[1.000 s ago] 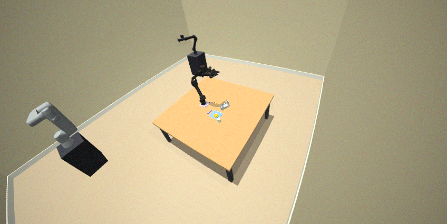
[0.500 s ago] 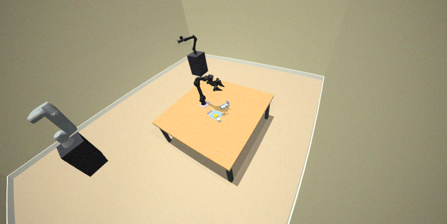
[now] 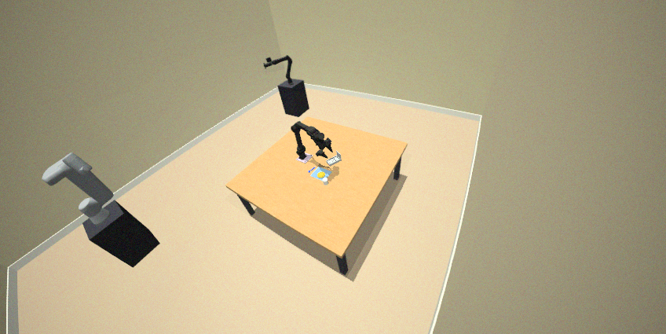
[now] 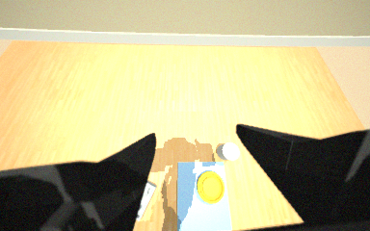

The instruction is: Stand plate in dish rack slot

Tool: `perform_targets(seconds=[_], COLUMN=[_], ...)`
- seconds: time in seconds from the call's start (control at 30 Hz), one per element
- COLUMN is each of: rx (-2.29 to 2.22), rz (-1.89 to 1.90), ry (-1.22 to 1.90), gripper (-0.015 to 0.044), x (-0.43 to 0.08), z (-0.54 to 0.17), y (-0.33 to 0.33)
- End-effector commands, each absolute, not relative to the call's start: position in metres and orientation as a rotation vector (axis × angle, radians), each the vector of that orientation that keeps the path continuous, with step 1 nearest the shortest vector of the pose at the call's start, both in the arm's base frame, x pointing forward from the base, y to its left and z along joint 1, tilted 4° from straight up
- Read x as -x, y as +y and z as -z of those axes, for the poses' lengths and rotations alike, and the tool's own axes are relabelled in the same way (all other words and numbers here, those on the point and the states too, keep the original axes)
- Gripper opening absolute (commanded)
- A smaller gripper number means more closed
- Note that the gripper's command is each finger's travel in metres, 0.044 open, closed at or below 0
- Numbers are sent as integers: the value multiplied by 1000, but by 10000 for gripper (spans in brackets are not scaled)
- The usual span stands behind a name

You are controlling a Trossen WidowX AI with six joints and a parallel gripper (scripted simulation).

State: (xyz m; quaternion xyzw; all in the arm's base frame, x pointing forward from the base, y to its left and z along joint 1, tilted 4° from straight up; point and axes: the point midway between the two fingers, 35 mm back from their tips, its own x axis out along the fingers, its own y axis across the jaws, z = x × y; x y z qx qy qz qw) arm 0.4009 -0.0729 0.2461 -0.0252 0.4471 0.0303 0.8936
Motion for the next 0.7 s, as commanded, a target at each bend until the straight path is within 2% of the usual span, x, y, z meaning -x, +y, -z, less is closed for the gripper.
perform_targets(seconds=[0.0, 0.5, 0.67], rx=[38, -37, -45], rz=[-32, 34, 36], ry=[1064, 1553, 1600], gripper=[400, 400, 400], x=[-392, -334, -323], z=[-207, -91, -82], y=[-88, -128, -127])
